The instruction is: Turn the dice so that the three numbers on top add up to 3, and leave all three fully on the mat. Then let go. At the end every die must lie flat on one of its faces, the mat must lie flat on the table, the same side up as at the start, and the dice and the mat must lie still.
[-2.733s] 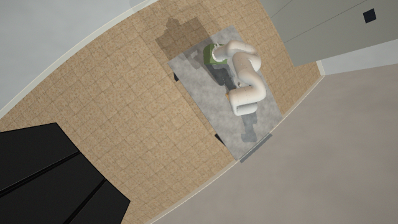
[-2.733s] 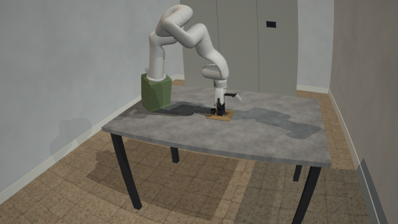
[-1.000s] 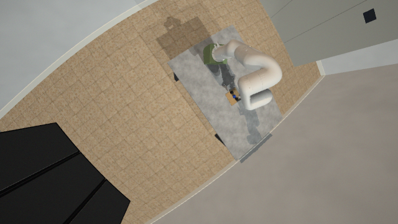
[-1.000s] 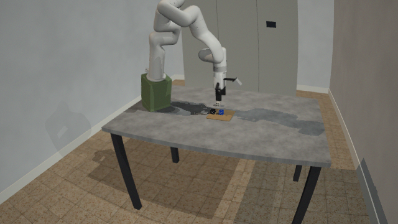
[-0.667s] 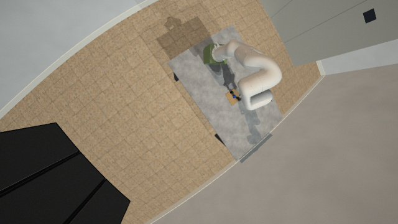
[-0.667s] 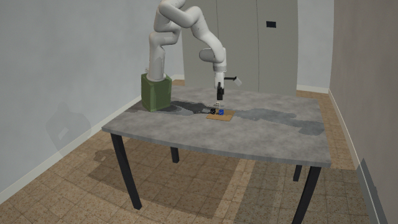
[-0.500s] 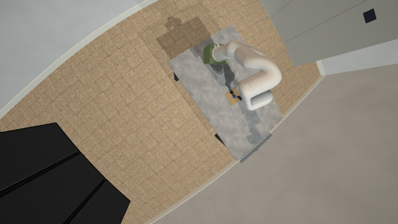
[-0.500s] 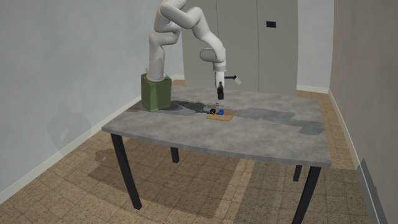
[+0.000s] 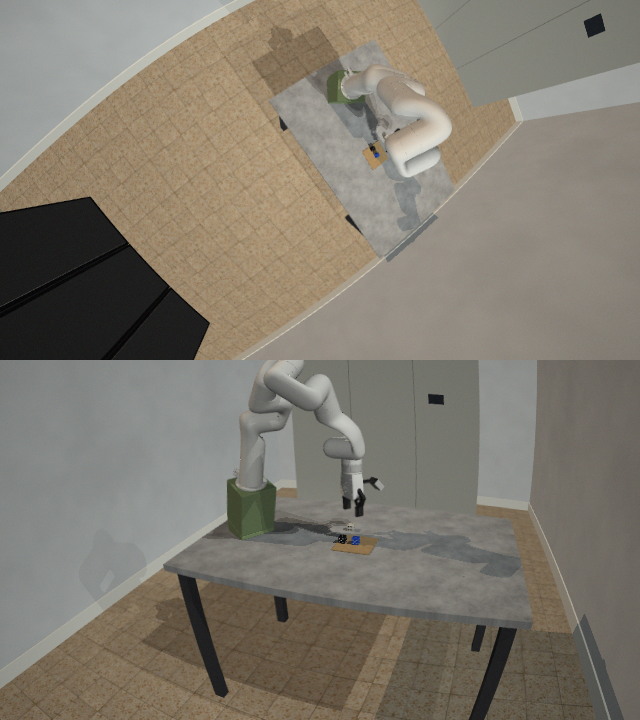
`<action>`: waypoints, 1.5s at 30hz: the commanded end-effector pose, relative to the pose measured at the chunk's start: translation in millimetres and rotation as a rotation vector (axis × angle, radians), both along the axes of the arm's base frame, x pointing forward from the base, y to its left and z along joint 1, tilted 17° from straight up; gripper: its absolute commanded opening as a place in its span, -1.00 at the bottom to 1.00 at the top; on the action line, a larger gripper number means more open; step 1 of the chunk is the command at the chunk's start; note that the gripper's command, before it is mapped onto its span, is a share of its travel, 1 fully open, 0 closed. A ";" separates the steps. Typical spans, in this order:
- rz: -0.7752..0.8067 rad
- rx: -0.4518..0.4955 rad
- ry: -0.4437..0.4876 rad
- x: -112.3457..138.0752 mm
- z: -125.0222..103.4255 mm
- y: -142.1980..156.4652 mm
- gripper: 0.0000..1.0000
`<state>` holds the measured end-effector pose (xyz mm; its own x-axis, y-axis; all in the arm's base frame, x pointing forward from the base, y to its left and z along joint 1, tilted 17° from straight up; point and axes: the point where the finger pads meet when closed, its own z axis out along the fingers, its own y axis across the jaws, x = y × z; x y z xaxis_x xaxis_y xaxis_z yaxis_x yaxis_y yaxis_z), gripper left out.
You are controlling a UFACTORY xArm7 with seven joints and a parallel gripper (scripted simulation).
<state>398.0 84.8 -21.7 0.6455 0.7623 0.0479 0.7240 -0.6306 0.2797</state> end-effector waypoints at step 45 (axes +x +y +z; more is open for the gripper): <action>0.789 -0.202 0.111 -31.2 -21.6 60.0 -0.17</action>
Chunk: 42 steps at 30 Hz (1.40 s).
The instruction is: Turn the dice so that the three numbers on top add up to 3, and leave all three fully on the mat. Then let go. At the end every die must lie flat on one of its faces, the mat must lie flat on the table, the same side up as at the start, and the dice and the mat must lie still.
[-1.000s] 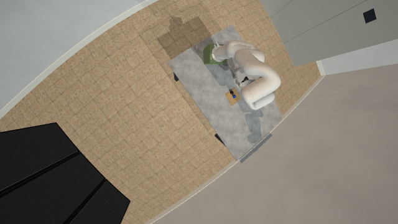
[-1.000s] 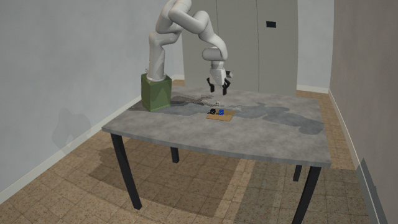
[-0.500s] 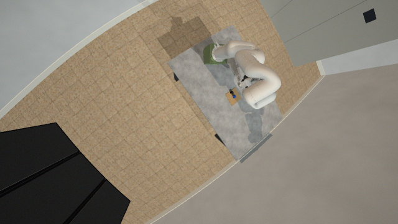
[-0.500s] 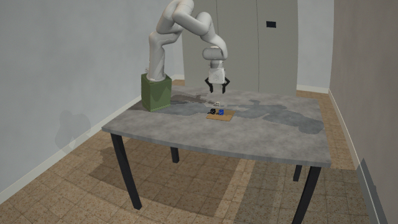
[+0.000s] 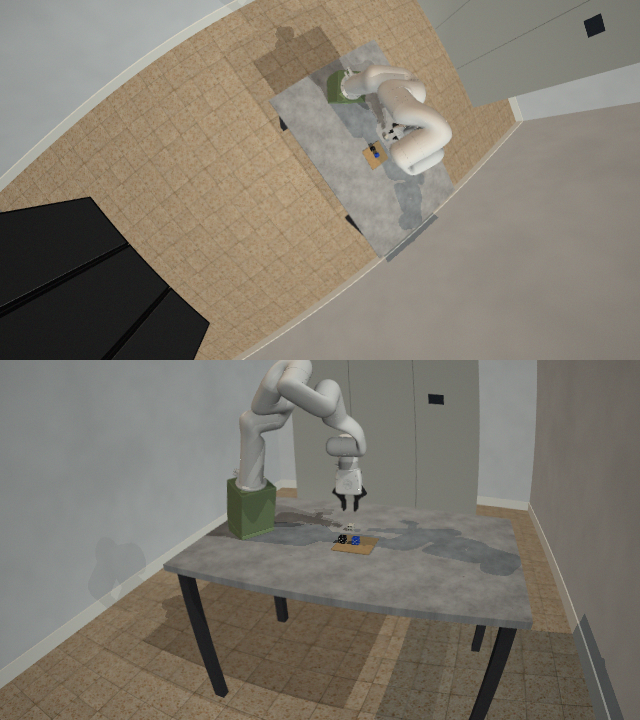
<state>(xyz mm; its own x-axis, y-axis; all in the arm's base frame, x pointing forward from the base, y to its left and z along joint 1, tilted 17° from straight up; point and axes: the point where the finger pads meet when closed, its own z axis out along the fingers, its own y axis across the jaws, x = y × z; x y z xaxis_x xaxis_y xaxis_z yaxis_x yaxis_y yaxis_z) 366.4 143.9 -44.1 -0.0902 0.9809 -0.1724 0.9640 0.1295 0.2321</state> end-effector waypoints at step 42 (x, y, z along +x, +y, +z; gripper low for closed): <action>0.002 0.001 -0.002 4.6 -13.5 -1.2 -0.17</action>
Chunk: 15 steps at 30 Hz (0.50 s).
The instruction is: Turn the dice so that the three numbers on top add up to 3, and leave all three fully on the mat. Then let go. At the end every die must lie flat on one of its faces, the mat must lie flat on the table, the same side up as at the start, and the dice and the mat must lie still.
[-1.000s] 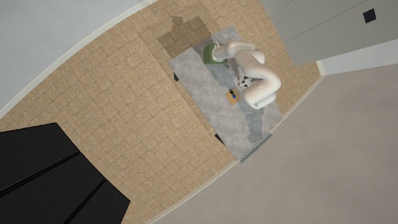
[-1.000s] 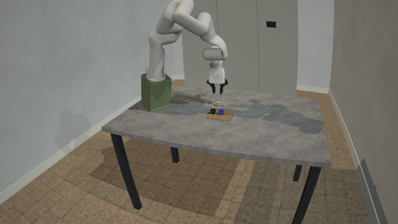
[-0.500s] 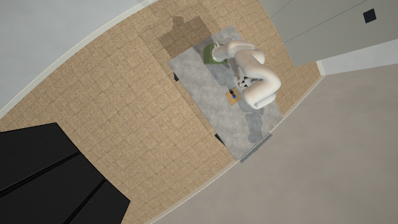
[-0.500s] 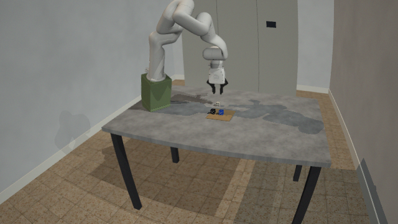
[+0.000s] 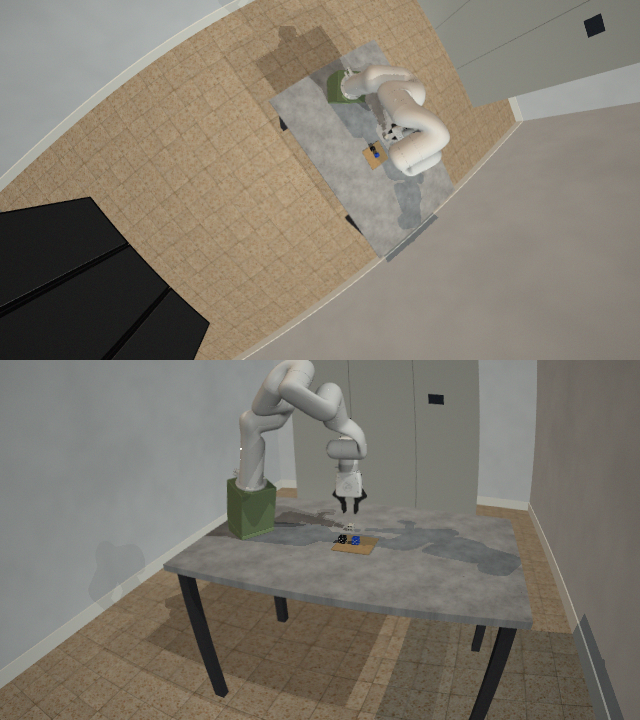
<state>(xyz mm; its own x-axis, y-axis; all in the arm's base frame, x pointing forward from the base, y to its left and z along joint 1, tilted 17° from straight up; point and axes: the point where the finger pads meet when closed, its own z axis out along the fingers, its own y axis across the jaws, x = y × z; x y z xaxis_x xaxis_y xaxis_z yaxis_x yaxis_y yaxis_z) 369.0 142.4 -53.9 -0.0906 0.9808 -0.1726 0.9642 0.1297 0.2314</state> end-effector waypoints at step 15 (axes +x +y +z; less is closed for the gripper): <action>0.001 0.001 -0.002 7.4 -23.4 -2.6 -0.17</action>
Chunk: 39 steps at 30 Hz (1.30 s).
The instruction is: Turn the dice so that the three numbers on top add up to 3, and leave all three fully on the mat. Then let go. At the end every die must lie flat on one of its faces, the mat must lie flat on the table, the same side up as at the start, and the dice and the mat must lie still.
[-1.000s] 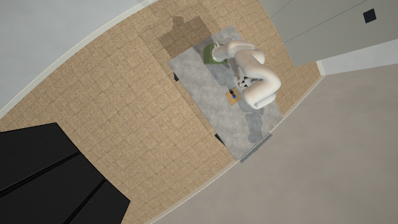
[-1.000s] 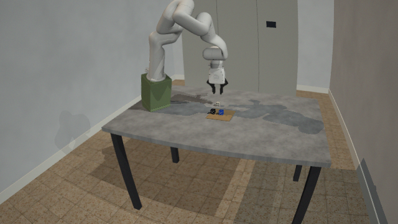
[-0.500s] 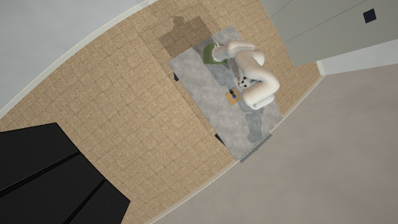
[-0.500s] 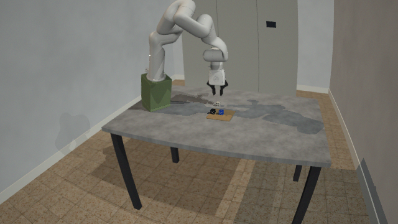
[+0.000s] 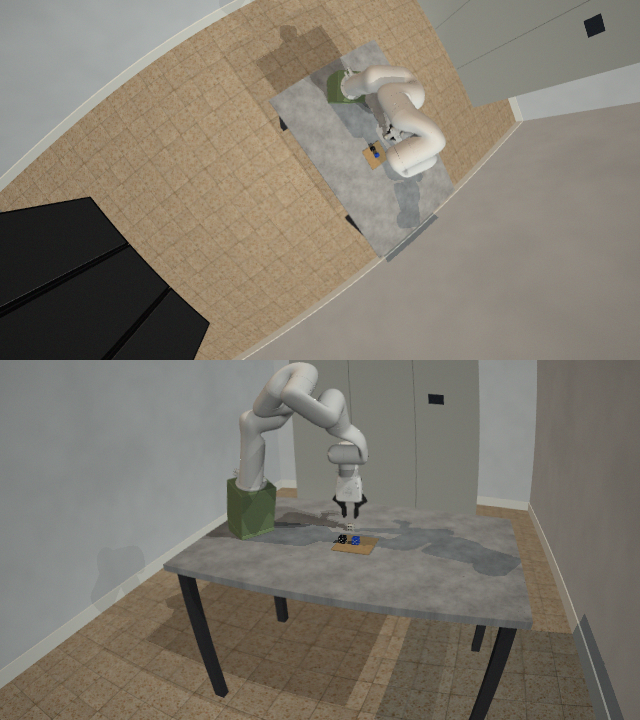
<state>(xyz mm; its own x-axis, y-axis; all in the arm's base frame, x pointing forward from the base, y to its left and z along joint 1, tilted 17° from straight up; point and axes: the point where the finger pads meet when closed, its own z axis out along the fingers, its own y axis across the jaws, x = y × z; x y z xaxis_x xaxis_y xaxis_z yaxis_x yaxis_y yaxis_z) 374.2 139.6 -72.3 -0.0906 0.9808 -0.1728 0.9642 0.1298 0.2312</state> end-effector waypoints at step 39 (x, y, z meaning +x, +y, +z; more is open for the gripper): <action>0.001 0.001 -0.003 6.6 -20.3 -2.0 -0.17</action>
